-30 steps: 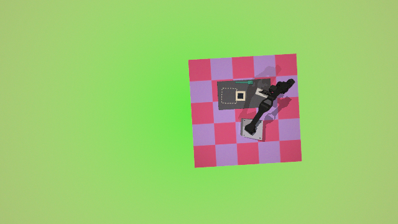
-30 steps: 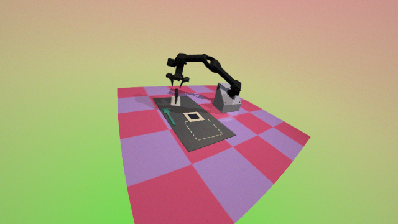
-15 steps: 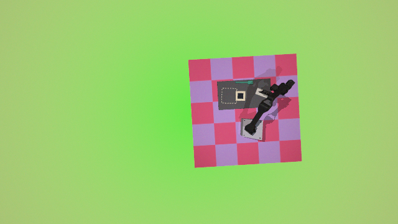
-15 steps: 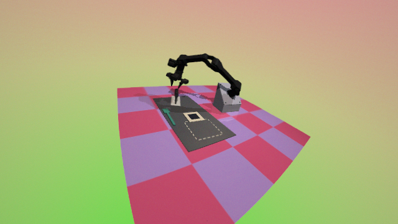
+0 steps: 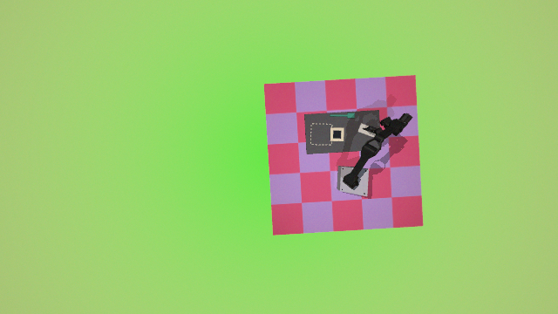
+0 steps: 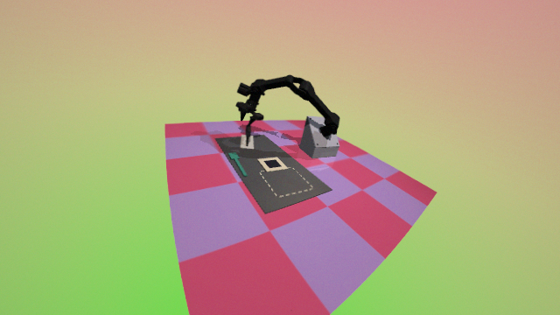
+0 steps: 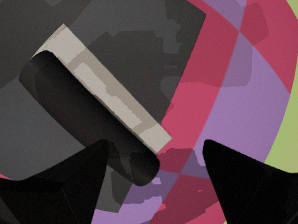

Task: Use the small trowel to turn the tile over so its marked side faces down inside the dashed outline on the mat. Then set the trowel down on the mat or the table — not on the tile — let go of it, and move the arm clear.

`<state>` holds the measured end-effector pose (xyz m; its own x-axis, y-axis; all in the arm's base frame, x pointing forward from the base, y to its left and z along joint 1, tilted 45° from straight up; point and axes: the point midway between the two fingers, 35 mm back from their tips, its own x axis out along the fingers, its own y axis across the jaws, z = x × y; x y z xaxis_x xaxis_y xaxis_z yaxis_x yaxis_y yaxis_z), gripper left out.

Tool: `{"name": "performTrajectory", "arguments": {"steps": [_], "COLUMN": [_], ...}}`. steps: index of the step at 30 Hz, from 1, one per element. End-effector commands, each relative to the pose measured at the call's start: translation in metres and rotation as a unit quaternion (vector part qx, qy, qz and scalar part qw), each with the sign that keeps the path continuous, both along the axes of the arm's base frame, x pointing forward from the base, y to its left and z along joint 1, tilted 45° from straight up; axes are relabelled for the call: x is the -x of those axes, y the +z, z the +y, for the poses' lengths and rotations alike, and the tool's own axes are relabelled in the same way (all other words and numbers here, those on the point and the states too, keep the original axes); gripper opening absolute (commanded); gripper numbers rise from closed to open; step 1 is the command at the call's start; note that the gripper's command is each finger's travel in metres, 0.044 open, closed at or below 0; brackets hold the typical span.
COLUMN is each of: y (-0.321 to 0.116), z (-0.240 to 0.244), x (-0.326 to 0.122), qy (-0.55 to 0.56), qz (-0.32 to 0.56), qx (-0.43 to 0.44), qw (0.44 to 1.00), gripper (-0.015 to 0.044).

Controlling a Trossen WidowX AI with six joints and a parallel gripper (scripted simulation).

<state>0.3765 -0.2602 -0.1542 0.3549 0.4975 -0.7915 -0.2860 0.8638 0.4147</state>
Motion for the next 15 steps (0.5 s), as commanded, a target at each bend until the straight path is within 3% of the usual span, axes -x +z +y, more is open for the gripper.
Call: {"name": "performTrajectory", "arguments": {"steps": [1,15], "y": [-0.0029,-0.0093], "z": [-0.0009,-0.0003], "x": [0.0005,0.0009], "qy": [-0.046,-0.218], "qz": [0.019,0.077], "qx": [-0.007,-0.044], "qw": [0.999,0.972], "gripper": [0.0300,0.0300]}}
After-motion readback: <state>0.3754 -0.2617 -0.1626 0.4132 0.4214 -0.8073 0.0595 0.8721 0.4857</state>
